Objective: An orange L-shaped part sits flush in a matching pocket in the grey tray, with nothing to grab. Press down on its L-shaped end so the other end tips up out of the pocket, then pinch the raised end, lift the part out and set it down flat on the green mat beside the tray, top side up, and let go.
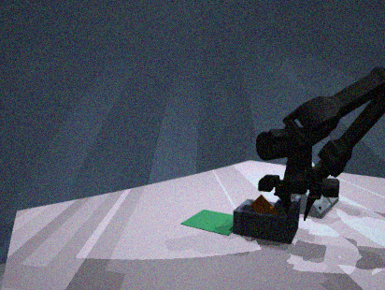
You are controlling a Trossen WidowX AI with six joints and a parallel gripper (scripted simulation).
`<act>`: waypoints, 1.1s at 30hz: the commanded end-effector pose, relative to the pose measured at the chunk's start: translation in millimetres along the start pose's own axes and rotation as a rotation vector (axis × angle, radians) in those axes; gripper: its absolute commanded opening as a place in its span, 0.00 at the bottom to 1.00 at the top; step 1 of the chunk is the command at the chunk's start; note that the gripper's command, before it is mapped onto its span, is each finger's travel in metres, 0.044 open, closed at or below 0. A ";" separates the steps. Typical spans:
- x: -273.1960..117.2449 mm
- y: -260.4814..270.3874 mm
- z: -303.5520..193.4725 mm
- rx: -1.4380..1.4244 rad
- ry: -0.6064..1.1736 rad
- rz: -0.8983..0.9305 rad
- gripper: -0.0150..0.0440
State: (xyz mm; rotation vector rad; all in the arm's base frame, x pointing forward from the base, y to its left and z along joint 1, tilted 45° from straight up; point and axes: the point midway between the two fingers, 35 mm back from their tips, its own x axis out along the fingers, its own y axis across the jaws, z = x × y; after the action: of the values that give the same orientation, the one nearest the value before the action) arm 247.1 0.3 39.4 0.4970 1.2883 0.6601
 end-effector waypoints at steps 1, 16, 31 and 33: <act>-5.5 1.2 1.5 -0.008 -0.001 -0.007 0.56; -96.7 -11.4 3.1 -0.005 -0.017 -0.022 0.56; -96.7 -11.4 3.1 -0.005 -0.017 -0.022 0.56; -96.7 -11.4 3.1 -0.005 -0.017 -0.022 0.56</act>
State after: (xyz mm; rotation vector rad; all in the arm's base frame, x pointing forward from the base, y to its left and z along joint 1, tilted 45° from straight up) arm 238.2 -74.8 101.0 0.4808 1.2749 0.6427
